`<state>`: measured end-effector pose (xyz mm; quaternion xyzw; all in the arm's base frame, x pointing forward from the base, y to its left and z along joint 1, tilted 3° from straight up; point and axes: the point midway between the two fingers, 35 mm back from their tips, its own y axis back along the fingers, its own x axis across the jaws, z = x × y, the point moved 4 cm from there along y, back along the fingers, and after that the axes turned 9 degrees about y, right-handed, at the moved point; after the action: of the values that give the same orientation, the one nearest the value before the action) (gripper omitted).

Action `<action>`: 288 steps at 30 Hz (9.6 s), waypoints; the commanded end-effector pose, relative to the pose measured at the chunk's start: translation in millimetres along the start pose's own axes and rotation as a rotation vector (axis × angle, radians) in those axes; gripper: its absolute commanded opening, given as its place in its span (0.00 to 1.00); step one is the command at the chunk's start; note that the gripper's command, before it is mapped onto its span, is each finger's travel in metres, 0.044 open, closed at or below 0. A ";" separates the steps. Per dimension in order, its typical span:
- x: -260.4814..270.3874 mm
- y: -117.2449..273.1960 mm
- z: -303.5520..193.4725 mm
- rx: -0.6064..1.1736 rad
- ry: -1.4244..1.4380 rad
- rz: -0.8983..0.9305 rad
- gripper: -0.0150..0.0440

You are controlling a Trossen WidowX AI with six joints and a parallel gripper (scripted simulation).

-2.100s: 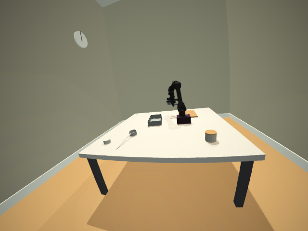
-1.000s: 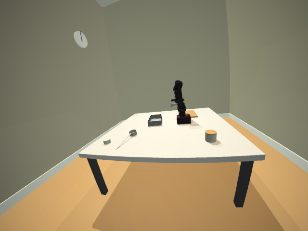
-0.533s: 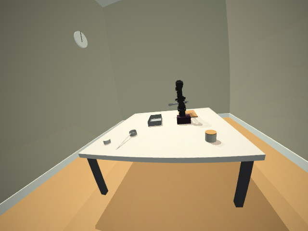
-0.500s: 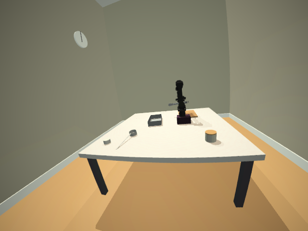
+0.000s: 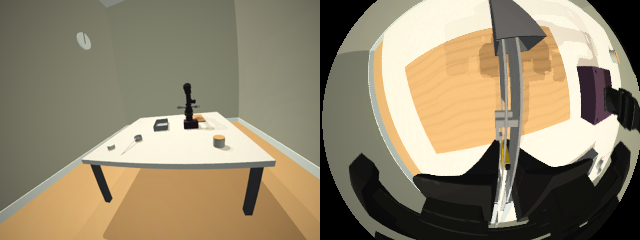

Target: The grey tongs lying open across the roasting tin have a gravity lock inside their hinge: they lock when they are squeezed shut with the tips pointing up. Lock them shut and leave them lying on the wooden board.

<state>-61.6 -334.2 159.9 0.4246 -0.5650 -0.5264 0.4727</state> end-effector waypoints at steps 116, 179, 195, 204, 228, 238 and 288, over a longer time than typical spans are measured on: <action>-64.5 -6.7 73.2 0.761 -1.002 0.643 0.00; -6.9 0.5 52.9 0.001 -1.089 0.003 0.00; -5.4 -11.7 53.1 0.002 -1.089 0.003 0.00; -4.2 -26.5 53.3 0.002 -1.090 0.003 0.00; -4.6 -65.5 53.3 0.003 -1.090 0.002 0.00; -6.4 -81.3 53.0 0.003 -1.091 0.002 0.00; -156.4 -0.8 64.6 -0.005 -1.090 -0.008 1.00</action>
<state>-99.1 -179.9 146.7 0.0849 -0.7279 -0.6713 0.1110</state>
